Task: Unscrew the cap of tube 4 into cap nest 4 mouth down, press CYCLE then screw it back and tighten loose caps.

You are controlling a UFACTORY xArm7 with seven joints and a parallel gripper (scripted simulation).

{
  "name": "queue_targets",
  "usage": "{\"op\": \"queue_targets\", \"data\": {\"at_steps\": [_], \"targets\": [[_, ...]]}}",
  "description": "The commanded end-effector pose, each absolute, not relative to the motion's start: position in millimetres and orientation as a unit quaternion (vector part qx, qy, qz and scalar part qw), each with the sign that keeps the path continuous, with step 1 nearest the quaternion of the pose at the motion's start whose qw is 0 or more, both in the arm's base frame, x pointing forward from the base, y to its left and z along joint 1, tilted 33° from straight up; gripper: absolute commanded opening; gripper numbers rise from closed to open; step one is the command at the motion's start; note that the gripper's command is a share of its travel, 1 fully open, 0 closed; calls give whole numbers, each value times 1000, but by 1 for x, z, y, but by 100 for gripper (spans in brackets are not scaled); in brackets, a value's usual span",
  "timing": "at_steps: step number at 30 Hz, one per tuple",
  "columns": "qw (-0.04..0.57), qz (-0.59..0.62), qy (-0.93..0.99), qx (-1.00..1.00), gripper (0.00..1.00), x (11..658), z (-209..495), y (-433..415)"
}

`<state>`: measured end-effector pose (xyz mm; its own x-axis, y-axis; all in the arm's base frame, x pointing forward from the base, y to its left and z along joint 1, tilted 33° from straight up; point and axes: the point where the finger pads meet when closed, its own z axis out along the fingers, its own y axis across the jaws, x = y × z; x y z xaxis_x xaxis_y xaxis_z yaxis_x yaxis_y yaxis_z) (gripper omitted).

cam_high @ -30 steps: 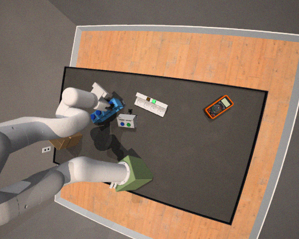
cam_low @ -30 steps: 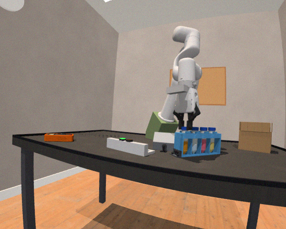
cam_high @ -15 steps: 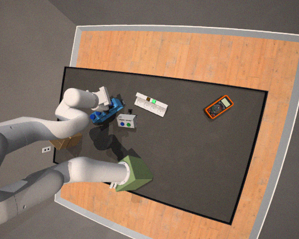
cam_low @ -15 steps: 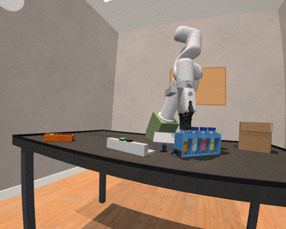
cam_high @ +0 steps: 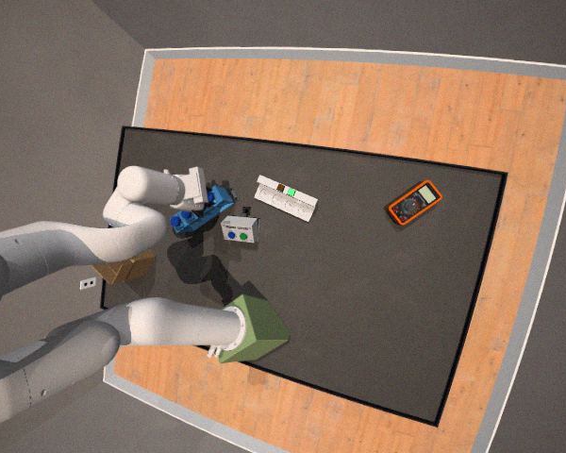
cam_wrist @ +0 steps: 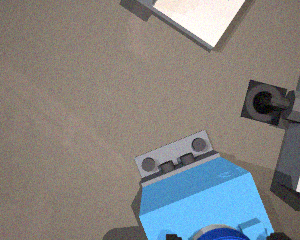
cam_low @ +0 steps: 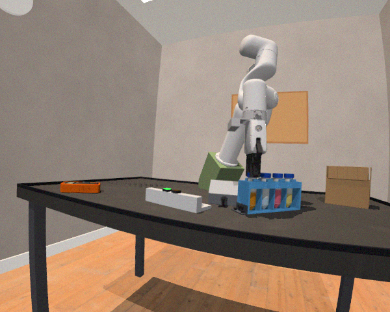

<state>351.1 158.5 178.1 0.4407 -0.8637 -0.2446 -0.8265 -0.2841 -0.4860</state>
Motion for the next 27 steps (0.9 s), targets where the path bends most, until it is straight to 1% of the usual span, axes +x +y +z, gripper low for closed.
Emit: {"op": "queue_targets", "data": {"at_steps": [1, 21, 27], "targets": [[282, -34, 529, -800, 46, 352, 179, 158], [282, -35, 529, -800, 46, 336, 218, 140], [282, -35, 529, -800, 46, 336, 218, 139]]}}
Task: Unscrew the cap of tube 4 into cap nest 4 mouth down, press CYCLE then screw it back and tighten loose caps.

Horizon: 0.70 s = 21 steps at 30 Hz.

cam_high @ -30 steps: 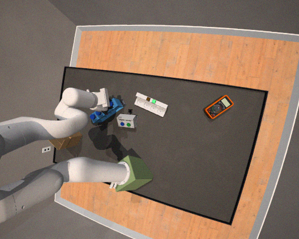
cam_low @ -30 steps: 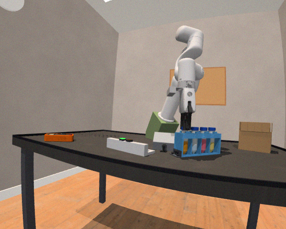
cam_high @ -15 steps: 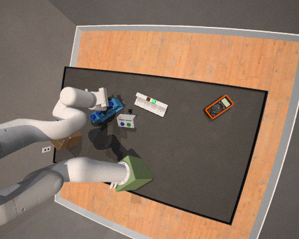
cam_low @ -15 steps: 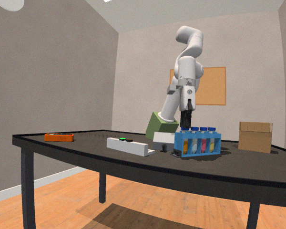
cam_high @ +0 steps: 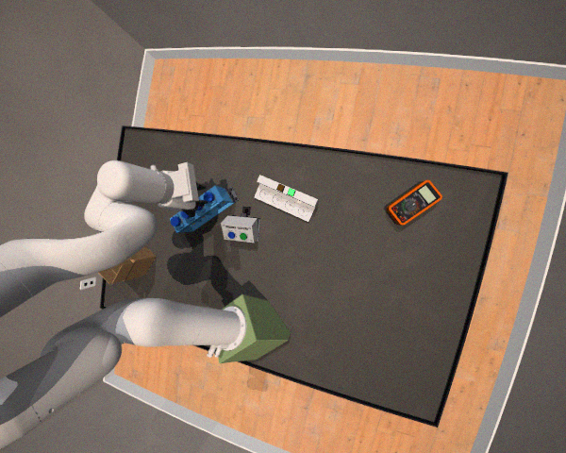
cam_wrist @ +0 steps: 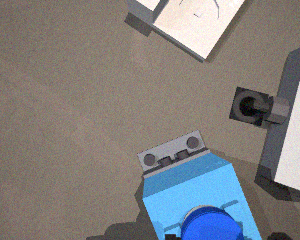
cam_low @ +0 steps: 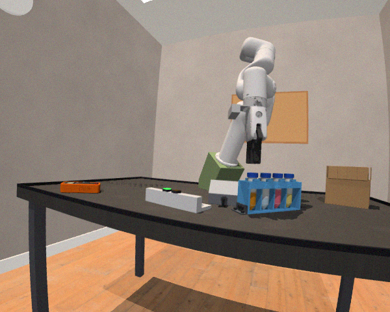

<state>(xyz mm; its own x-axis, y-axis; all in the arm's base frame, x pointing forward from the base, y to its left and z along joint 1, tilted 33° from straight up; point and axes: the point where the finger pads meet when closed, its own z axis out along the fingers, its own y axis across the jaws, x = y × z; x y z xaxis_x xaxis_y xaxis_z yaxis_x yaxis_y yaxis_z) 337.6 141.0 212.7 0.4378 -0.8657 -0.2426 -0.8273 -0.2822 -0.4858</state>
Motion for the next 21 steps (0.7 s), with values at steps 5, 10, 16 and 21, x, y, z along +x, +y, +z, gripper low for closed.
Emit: {"op": "queue_targets", "data": {"at_steps": [5, 10, 16, 21], "targets": [[275, -69, 425, -859, 46, 318, 220, 157], [267, -96, 339, -897, 46, 303, 221, 172], [259, -117, 264, -922, 46, 281, 223, 194], [259, -117, 264, -922, 46, 264, 224, 211]]}}
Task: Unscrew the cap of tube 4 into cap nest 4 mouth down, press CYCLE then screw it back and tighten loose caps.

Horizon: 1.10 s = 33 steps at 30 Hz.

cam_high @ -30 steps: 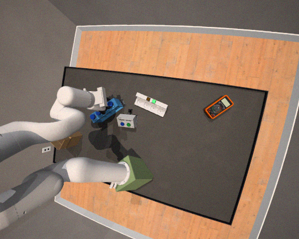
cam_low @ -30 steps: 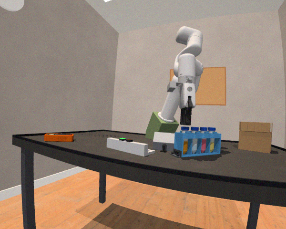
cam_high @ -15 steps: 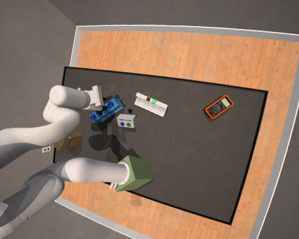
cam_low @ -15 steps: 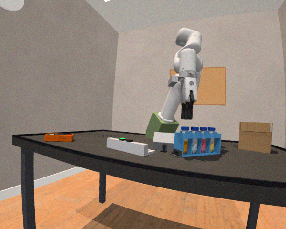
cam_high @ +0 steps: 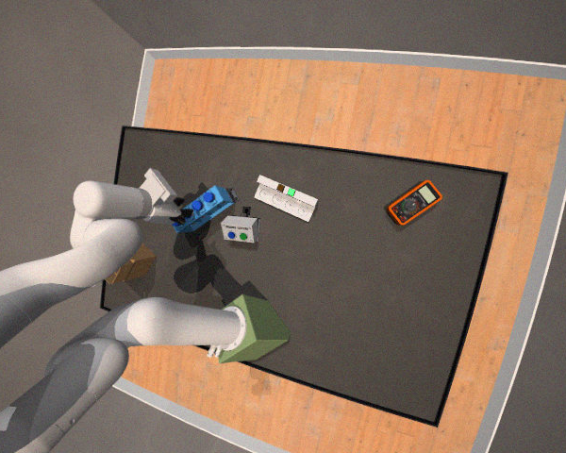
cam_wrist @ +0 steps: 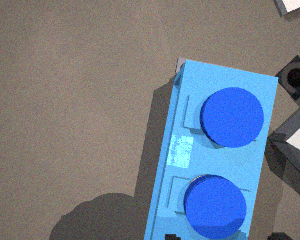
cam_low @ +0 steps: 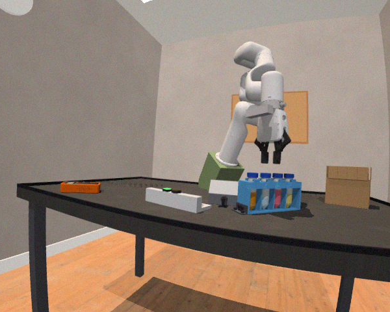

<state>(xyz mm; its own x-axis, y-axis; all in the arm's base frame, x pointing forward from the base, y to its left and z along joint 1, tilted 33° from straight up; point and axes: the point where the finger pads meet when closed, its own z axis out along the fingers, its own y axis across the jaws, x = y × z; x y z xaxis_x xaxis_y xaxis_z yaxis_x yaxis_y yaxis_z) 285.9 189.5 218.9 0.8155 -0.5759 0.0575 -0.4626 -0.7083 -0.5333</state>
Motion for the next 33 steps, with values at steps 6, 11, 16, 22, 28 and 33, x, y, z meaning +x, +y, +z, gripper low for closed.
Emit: {"op": "queue_targets", "data": {"at_steps": [6, 11, 16, 22, 28, 33], "targets": [[259, -117, 264, -922, 46, 244, 225, 232], [259, -117, 263, -922, 46, 226, 227, 250], [259, -117, 263, -922, 46, 225, 227, 250], [259, -117, 263, -922, 46, 225, 227, 250], [259, -117, 264, -922, 46, 231, 214, 256], [259, -117, 264, -922, 46, 234, 206, 260]]}}
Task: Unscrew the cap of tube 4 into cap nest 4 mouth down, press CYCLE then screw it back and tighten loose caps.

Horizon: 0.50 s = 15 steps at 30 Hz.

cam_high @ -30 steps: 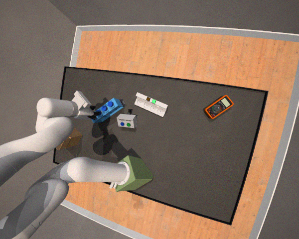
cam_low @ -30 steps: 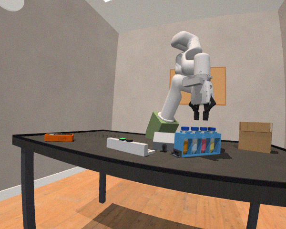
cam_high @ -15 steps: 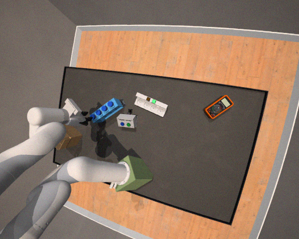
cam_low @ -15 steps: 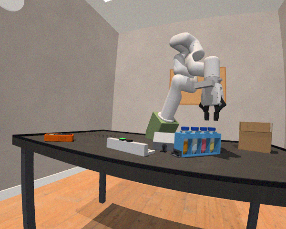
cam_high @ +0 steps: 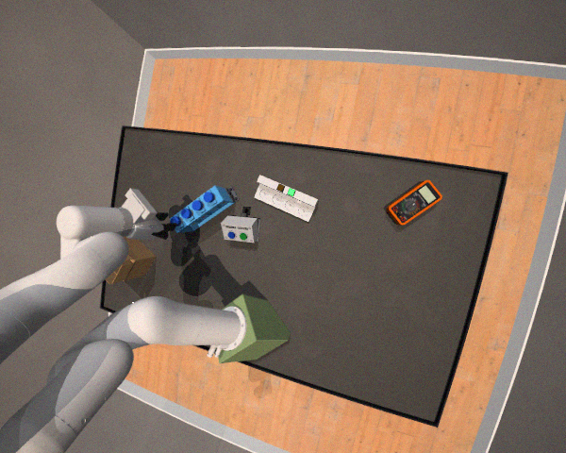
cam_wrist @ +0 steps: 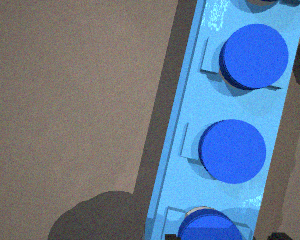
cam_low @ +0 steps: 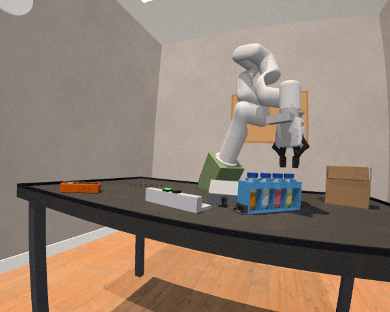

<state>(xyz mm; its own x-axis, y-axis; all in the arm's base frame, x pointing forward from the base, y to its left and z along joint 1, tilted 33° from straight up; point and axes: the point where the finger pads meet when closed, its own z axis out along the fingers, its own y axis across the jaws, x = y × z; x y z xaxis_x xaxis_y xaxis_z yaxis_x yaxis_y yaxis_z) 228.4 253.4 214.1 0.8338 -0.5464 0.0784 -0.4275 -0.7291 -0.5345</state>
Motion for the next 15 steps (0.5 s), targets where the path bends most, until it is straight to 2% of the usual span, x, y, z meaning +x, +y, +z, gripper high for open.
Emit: {"op": "queue_targets", "data": {"at_steps": [1, 15], "targets": [[259, -117, 264, -922, 46, 235, 204, 261], [259, -117, 264, -922, 46, 238, 197, 265]]}}
